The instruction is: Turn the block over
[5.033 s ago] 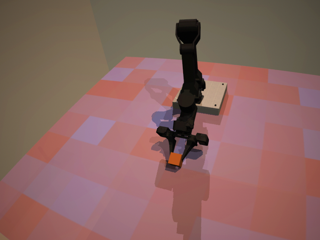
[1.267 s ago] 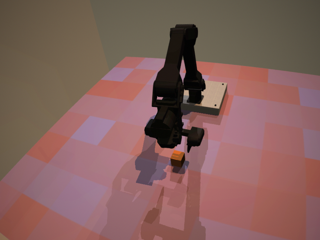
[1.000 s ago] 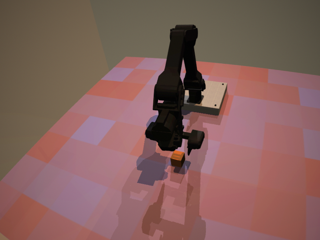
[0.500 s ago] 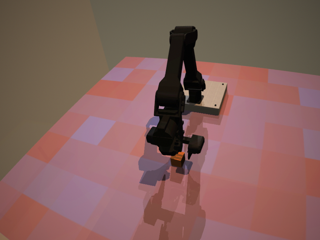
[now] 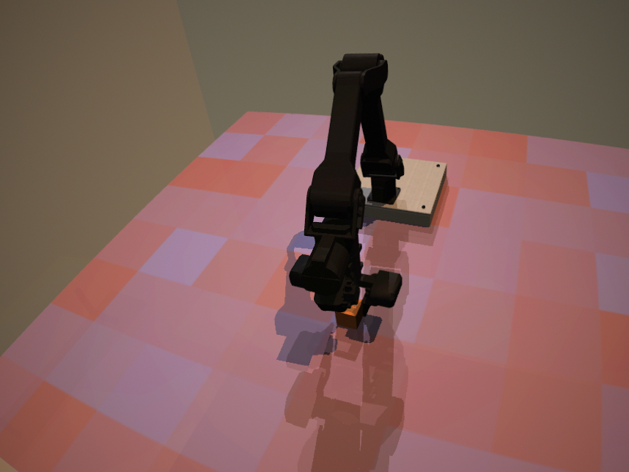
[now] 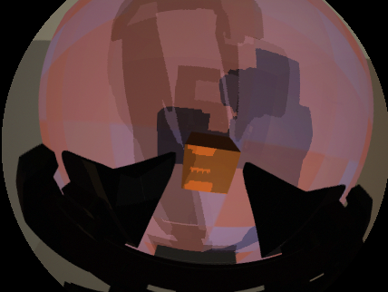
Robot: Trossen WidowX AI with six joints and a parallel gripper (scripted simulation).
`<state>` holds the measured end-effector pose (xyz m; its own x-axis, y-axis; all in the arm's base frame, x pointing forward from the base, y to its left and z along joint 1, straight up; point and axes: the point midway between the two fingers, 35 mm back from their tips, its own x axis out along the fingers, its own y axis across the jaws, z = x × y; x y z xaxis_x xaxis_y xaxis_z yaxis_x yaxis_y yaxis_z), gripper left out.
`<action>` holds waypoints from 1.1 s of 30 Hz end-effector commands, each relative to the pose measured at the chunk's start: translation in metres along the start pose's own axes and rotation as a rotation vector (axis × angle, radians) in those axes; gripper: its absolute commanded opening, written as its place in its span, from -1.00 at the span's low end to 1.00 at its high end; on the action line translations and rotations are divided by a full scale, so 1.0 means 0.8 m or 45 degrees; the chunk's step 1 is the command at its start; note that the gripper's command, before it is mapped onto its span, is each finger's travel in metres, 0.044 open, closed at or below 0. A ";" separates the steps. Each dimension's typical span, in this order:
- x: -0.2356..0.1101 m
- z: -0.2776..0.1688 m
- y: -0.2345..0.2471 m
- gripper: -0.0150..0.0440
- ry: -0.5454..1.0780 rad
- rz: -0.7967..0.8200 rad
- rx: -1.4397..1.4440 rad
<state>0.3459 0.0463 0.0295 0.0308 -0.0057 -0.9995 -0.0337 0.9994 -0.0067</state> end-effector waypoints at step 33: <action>-0.032 0.001 0.001 -0.49 -0.044 0.005 -0.004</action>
<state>0.3464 0.0468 0.0557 0.0403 -0.0027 -0.9992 -0.0344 0.9994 -0.0041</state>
